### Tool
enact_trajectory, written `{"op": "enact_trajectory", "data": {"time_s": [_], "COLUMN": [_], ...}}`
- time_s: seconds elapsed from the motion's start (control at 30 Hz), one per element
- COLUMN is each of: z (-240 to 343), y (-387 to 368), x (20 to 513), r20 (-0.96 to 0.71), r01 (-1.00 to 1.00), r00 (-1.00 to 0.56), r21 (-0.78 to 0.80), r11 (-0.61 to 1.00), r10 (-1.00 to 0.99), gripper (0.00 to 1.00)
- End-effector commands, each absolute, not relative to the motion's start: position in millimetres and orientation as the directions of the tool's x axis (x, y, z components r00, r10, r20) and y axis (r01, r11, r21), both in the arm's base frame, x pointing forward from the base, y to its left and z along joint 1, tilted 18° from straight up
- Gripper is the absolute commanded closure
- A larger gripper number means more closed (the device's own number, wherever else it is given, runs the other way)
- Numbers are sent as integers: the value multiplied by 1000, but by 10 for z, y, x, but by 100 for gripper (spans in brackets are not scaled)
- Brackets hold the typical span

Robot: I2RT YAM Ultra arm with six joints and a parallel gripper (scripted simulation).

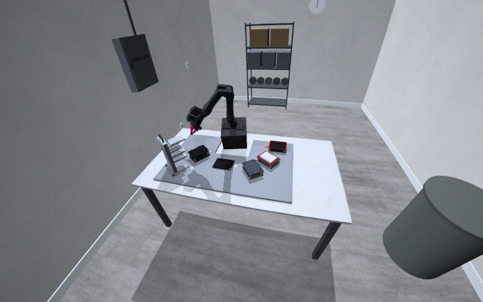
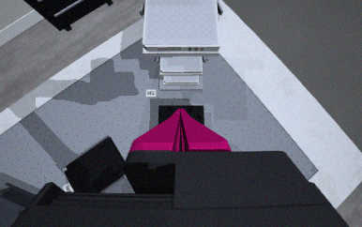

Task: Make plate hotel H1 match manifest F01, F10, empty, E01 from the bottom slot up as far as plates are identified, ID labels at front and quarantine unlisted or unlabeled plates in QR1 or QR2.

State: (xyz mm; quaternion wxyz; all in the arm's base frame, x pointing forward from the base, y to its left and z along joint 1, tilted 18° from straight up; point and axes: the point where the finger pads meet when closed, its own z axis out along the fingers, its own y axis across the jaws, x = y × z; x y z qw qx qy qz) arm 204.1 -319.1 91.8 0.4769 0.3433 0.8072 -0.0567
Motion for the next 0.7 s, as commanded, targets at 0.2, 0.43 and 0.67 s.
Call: {"op": "enact_trajectory", "data": {"time_s": [0.2,0.43,0.67], "z": [997,1004,1014], "y": [-3270,-3292,-3322], "x": [2083,2107,2141], "r20": [-820,-820,-820], "r01": [609,609,609], "r00": [-302,-302,-302], "r21": [226,226,226], "r11": [760,760,760], "r10": [486,486,486], "gripper": [100,100,100]}}
